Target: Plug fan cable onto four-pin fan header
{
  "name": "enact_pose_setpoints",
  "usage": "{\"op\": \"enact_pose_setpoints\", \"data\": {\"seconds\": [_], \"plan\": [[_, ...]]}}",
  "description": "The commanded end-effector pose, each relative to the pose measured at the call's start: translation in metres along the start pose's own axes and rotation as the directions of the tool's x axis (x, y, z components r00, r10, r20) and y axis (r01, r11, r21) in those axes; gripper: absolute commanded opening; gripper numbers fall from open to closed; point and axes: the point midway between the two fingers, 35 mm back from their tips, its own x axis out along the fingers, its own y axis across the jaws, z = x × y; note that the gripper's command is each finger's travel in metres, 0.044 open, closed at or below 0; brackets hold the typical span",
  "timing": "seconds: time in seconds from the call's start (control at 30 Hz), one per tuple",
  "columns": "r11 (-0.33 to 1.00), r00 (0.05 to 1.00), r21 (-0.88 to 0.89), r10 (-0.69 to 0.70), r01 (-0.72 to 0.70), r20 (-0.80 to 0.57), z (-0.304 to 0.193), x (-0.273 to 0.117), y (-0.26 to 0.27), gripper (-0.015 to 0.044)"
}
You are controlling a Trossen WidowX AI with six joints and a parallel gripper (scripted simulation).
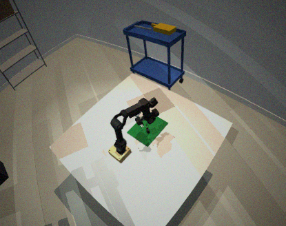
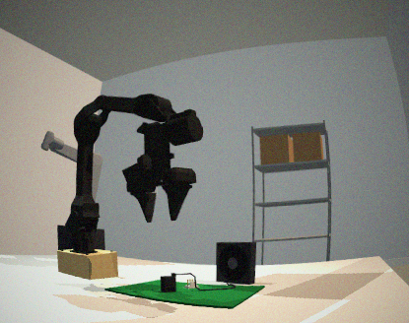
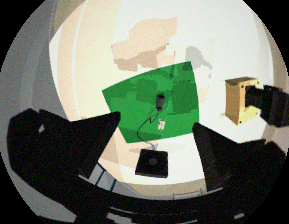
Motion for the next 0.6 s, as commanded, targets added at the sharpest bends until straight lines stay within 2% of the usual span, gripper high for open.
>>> {"op": "enact_pose_setpoints", "data": {"seconds": [0.0, 0.2, 0.43, 0.57], "plan": [[0.996, 0.998, 0.07, -0.049, 0.046, 0.038, -0.015, 0.008, -0.005, 0.044], [0.996, 0.998, 0.07, -0.049, 0.046, 0.038, -0.015, 0.016, -0.004, 0.044], [0.996, 0.998, 0.07, -0.049, 0.046, 0.039, -0.012, 0.098, -0.008, 0.044], [0.996, 0.998, 0.07, -0.049, 0.046, 0.039, -0.011, 0.108, -0.01, 0.044]]}}
